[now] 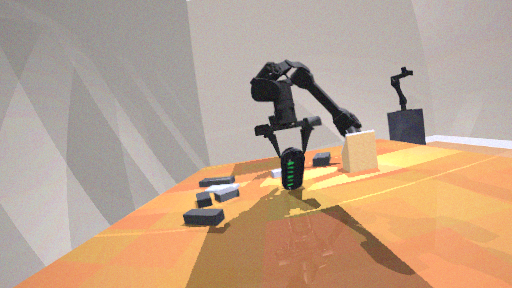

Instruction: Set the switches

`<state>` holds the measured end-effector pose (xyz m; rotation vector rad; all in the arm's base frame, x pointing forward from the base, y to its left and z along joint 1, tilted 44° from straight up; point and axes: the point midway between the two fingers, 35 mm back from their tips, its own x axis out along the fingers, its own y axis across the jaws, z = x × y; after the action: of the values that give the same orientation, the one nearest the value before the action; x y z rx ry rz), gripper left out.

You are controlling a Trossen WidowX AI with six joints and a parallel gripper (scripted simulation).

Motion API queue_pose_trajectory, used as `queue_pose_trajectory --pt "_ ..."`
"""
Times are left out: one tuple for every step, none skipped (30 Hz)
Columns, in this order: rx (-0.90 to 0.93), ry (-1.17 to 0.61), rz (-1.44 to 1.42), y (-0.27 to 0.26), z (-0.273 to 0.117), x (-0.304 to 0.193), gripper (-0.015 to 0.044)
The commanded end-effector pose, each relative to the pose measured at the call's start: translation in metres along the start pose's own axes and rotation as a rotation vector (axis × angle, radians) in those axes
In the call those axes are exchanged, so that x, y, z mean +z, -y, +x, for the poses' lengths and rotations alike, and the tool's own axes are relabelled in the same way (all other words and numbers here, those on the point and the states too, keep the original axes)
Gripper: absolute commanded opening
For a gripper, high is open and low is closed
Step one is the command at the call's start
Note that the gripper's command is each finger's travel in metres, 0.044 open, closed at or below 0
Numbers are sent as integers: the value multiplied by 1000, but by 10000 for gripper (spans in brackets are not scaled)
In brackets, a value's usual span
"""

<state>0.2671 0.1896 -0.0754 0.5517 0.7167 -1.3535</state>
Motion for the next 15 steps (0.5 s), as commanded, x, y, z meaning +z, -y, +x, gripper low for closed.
queue_pose_trajectory --pt "1 9 -2 -1 -1 8 335" --pt "1 9 -2 -1 -1 8 335" --pt "1 9 -2 -1 -2 9 335" --pt "1 10 -2 -1 -2 10 335" --pt "1 10 -2 -1 -2 11 335" --pt "1 10 -2 -1 -2 12 335" --pt "1 10 -2 -1 -3 12 335" --pt "1 10 -2 -1 -3 13 335" --pt "1 10 -2 -1 -3 14 335" --pt "1 10 -2 -1 -3 15 336" --pt "1 10 -2 -1 -4 15 336" --pt "1 10 -2 -1 -4 16 335" --pt "1 10 -2 -1 -4 17 335" --pt "1 10 -2 -1 -4 18 335" --pt "1 10 -2 -1 -5 19 335"
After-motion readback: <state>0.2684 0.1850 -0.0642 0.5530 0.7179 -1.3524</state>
